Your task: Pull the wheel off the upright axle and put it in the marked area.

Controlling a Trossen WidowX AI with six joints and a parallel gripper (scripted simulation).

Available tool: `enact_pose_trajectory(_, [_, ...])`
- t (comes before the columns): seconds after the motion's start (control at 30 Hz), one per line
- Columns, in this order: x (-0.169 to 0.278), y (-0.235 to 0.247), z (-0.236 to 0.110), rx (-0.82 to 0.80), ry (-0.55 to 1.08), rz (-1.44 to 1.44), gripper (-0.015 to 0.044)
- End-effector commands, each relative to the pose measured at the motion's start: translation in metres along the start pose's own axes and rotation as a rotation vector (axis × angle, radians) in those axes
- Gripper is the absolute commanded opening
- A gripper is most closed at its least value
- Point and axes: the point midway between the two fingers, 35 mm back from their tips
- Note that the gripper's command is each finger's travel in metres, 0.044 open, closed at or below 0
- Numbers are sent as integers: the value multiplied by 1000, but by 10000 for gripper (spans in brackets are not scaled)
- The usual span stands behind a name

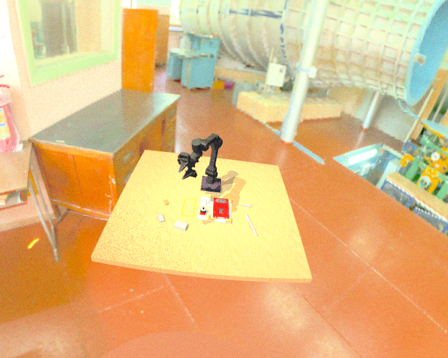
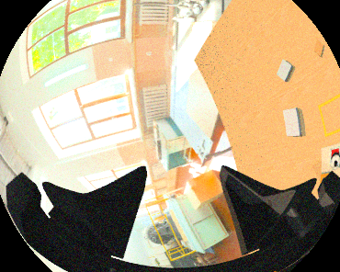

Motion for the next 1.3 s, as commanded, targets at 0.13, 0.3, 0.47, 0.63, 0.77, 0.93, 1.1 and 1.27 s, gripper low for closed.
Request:
enact_pose_trajectory(0.13, [4,-89,20,313,-24,-132,300])
enact_pose_trajectory(0.3, [4,-145,19,518,-33,-223,300])
enact_pose_trajectory(0.47, [3,-197,10,725,-36,-316,300])
enact_pose_trajectory(0.63, [0,-248,-9,949,-36,-418,300])
enact_pose_trajectory(0.77, [-4,-283,-30,1127,-33,-498,300])
enact_pose_trajectory(0.93, [-5,-294,-39,1192,-32,-526,300])
enact_pose_trajectory(1.1, [-8,-290,-34,1191,-32,-527,300])
enact_pose_trajectory(1.27, [-10,-294,-30,1191,-32,-527,300])
Point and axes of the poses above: the point midway between the two fingers, 35 mm back from their tips, its own z axis out along the fingers, its own y axis across the jaws, x = y × z, and after that the axes turned 10 degrees about z, right-handed
